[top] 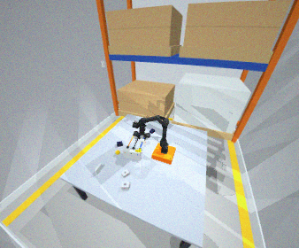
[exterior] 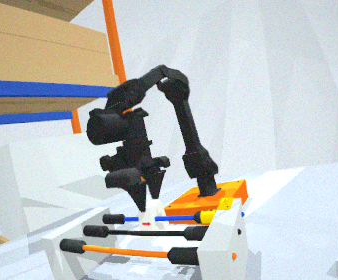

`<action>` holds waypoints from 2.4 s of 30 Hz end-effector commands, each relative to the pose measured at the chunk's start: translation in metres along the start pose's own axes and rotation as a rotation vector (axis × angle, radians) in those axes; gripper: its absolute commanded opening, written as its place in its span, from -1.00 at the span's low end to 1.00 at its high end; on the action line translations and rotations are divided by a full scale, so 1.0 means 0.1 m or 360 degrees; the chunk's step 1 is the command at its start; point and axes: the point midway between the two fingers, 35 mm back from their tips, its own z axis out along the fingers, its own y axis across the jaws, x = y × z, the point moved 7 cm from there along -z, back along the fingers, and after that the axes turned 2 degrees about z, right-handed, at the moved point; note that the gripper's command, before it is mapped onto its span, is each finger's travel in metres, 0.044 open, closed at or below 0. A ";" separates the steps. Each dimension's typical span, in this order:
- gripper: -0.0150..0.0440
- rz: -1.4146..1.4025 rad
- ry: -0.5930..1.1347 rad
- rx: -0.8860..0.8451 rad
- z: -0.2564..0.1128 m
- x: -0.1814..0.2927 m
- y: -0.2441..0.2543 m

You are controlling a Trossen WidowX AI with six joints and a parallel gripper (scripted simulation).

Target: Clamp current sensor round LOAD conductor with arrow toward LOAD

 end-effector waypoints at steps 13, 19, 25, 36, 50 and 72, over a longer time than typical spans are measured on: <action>-0.49 0.0000 0.0000 -0.0001 0.00 0.00 0.00; -0.49 0.0000 0.0000 -0.0001 0.00 0.00 0.00; -0.40 0.0000 0.0000 -0.0001 0.00 0.00 0.00; 0.58 0.0000 0.0000 -0.0001 0.00 0.00 0.00; 1.00 -0.0002 -0.0002 0.0025 0.13 0.00 0.02; 1.00 -0.0007 -0.0005 0.0082 0.60 0.01 0.01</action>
